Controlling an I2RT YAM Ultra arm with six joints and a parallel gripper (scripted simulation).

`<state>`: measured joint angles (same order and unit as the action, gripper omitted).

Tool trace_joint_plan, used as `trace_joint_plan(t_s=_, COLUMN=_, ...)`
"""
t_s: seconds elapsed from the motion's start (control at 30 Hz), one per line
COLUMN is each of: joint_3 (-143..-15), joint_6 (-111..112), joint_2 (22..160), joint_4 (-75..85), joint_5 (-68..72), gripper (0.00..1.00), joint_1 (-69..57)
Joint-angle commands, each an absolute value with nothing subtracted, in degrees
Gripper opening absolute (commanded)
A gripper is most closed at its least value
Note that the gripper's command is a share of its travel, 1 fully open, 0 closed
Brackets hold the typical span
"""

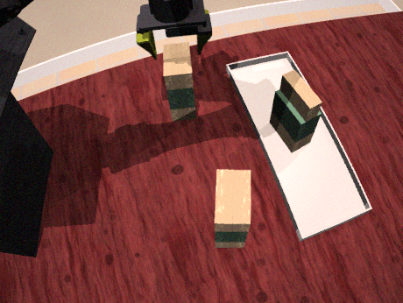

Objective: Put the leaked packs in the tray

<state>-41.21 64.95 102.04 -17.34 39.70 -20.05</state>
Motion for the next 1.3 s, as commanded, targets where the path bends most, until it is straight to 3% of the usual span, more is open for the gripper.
trace_joint_plan(t_s=0.0, joint_3=-41.8, joint_6=64.5, joint_2=101.2, joint_4=-16.8, joint_5=39.5, gripper=0.76, joint_1=-21.6)
trace_joint_plan(t_s=1.27, joint_3=-46.9, joint_6=69.6, joint_2=111.4, joint_4=-25.8, joint_5=35.4, gripper=0.76, joint_1=-16.0)
